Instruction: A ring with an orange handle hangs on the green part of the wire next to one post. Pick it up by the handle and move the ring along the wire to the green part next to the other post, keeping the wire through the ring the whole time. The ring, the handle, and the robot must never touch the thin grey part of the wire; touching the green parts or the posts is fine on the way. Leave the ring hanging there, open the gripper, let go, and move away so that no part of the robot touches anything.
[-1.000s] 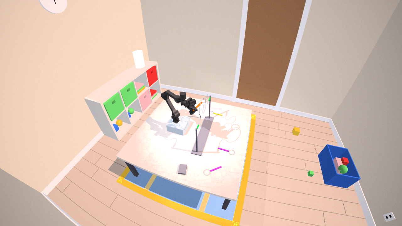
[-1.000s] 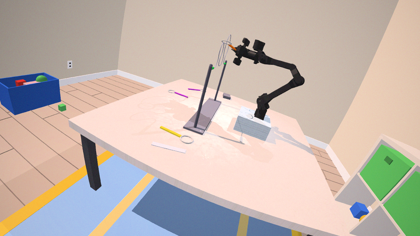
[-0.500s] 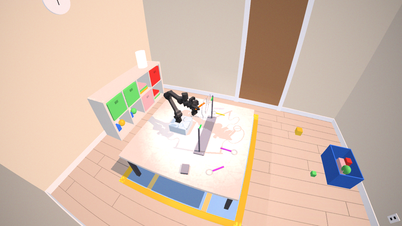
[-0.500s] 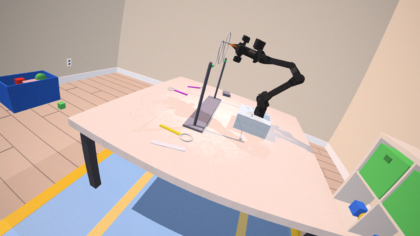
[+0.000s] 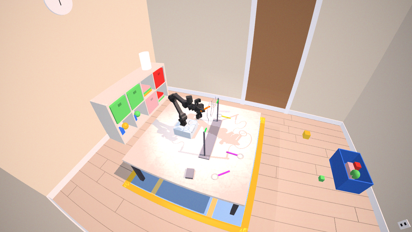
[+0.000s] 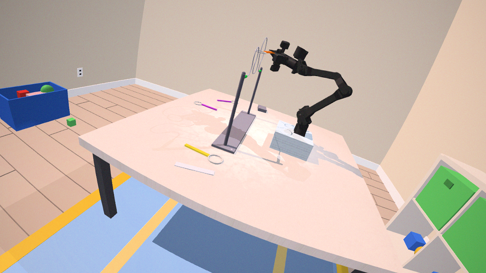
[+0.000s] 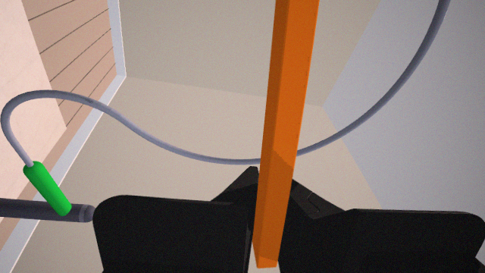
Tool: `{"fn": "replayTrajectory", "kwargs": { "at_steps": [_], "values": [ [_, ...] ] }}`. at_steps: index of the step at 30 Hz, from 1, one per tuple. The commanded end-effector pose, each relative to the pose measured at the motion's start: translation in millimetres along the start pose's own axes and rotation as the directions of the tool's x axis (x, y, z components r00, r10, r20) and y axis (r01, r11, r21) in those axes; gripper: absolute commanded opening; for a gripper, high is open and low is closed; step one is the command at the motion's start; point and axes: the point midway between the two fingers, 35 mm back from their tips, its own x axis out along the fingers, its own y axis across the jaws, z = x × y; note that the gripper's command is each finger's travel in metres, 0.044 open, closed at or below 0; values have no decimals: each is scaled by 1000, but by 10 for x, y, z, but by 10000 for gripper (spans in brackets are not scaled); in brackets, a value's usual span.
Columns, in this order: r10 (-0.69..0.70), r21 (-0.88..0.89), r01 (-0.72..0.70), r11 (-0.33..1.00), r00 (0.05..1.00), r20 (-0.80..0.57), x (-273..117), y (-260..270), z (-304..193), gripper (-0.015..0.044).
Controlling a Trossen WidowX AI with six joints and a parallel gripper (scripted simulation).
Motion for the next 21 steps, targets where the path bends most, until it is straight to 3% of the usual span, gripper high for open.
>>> {"fn": "replayTrajectory", "kwargs": {
  "at_steps": [1, 21],
  "values": [
    [-17, -44, 17, 999, 1000, 11, 3, 13, 11, -150],
    [-126, -256, 136, 957, 990, 55, 9, -77, 24, -150]
  ]
}}
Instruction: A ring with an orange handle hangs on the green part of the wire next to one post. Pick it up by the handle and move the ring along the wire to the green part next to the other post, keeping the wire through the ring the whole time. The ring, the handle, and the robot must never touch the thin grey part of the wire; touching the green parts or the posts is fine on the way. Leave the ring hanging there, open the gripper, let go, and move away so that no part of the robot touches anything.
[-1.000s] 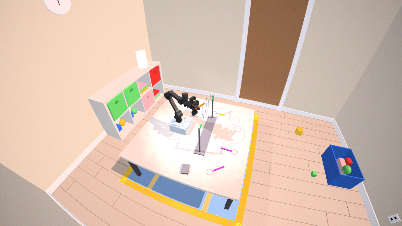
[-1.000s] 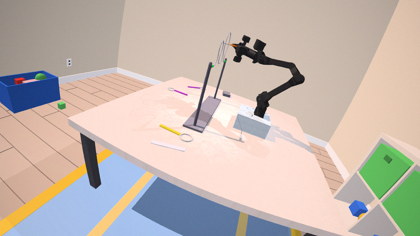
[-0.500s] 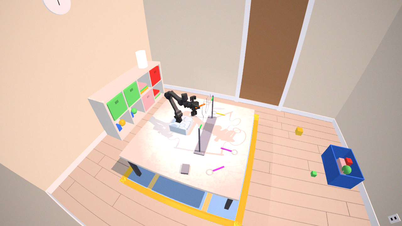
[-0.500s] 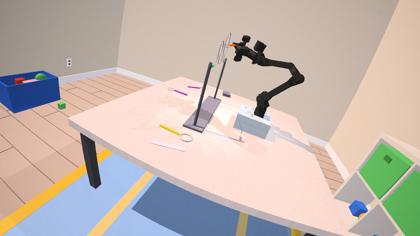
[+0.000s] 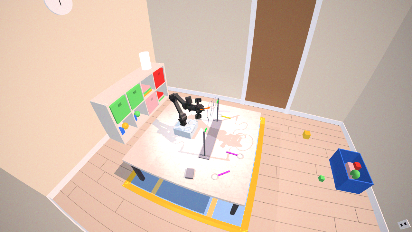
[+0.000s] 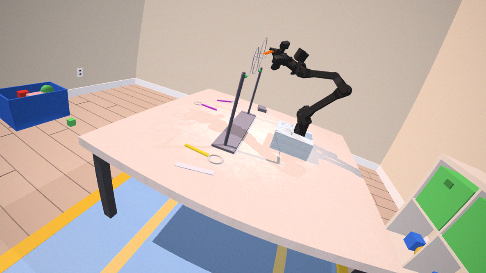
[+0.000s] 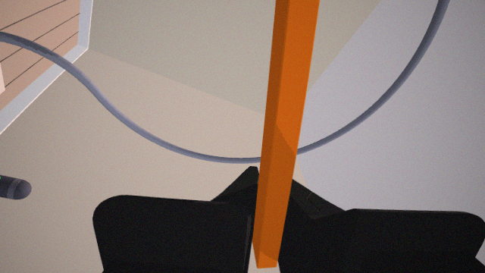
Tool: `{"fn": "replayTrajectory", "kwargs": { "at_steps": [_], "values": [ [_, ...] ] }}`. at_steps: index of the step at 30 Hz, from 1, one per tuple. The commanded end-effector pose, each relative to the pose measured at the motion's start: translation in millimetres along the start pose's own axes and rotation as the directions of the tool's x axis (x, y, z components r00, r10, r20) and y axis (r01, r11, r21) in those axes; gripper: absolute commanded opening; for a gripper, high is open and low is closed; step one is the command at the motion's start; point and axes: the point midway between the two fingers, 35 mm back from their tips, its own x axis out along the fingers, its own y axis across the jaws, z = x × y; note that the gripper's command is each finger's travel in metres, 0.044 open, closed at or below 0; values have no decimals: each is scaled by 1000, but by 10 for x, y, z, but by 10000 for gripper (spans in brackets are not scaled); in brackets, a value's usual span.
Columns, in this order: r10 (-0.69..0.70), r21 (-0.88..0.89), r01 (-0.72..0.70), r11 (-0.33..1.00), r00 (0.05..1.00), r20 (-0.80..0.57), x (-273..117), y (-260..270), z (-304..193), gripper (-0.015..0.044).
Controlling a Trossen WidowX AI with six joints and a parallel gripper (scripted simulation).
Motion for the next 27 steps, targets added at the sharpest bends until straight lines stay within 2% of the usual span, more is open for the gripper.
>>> {"fn": "replayTrajectory", "kwargs": {
  "at_steps": [1, 27],
  "values": [
    [-15, -42, 16, 999, 1000, 12, 3, 18, 19, -150],
    [-116, -235, 124, 964, 992, 50, 10, -10, 15, -150]
  ]
}}
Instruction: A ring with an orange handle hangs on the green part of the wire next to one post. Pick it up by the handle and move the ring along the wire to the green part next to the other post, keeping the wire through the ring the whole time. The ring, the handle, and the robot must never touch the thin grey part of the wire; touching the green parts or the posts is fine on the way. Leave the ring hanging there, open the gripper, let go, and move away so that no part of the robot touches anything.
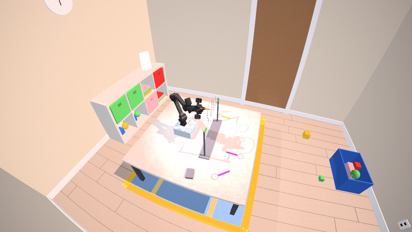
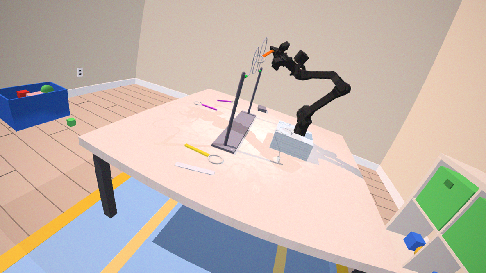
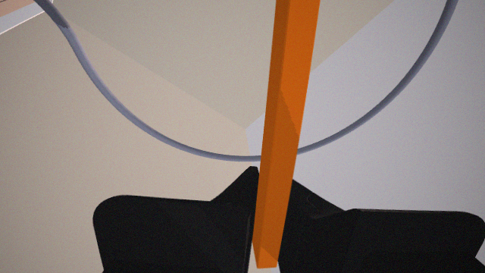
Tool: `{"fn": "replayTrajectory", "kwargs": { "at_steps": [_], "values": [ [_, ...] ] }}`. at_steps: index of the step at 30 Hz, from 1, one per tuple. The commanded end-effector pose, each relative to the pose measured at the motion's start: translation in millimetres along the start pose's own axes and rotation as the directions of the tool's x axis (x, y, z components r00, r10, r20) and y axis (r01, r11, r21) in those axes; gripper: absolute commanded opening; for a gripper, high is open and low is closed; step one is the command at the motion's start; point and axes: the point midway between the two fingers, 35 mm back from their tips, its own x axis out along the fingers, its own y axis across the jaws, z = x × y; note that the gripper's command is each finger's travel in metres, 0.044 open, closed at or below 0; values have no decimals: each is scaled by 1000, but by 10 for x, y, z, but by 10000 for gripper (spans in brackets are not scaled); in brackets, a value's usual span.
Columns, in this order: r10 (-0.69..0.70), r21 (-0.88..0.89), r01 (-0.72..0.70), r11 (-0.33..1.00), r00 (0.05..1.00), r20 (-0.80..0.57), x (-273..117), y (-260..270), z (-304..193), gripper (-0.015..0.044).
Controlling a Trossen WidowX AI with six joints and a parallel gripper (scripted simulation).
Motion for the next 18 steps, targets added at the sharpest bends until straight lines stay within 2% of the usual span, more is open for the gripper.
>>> {"fn": "replayTrajectory", "kwargs": {
  "at_steps": [1, 18],
  "values": [
    [-2, -18, 3, 1000, 1000, 11, 0, 50, 27, -150],
    [47, 71, -47, 996, 999, -10, -42, 322, 14, -150]
  ]
}}
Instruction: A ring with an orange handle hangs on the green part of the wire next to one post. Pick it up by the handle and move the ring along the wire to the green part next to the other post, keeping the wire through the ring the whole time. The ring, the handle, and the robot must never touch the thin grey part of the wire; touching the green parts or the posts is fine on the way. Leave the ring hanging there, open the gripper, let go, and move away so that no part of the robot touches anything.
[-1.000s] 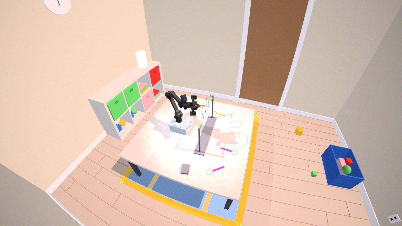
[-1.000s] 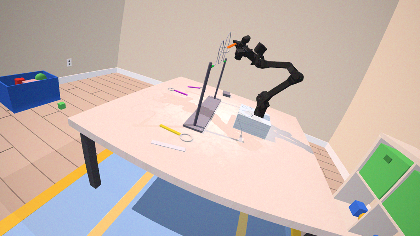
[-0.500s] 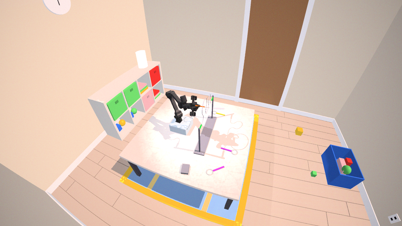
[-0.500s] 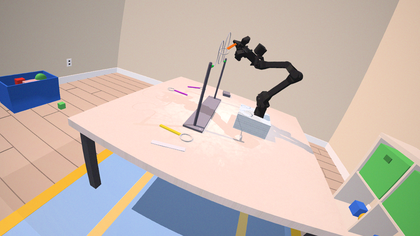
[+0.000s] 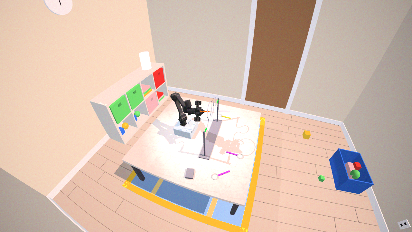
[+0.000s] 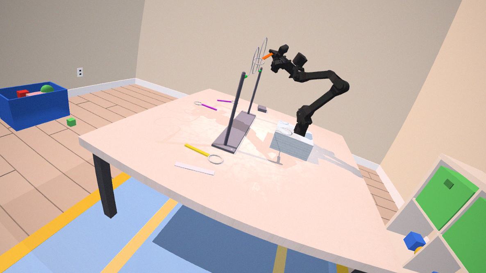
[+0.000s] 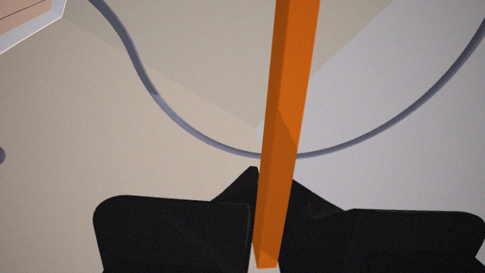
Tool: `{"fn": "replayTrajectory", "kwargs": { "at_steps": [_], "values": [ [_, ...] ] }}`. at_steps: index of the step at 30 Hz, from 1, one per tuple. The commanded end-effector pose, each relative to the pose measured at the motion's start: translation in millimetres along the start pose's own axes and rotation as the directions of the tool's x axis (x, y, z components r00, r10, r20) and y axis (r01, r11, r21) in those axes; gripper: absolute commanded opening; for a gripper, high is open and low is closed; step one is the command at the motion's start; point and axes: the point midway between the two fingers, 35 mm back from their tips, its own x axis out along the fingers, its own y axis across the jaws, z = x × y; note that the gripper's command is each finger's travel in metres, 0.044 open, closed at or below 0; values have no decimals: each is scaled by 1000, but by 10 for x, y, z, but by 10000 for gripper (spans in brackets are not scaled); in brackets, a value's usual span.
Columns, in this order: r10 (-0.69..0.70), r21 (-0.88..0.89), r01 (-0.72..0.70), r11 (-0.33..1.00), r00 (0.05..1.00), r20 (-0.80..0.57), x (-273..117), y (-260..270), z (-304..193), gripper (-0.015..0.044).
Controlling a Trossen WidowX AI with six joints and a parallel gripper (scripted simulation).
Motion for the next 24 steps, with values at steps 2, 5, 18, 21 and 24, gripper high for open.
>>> {"fn": "replayTrajectory", "kwargs": {
  "at_steps": [2, 5, 18, 21, 24],
  "values": [
    [32, 47, -31, 998, 999, -29, -50, 119, 21, -150],
    [70, 101, -62, 993, 995, -76, -123, 222, 29, -150],
    [235, 357, -192, 914, 968, -82, -255, 660, 137, -150],
    [275, 417, -221, 882, 959, -74, -291, 757, 181, -150],
    [313, 475, -248, 844, 948, -63, -330, 850, 231, -150]
  ]
}}
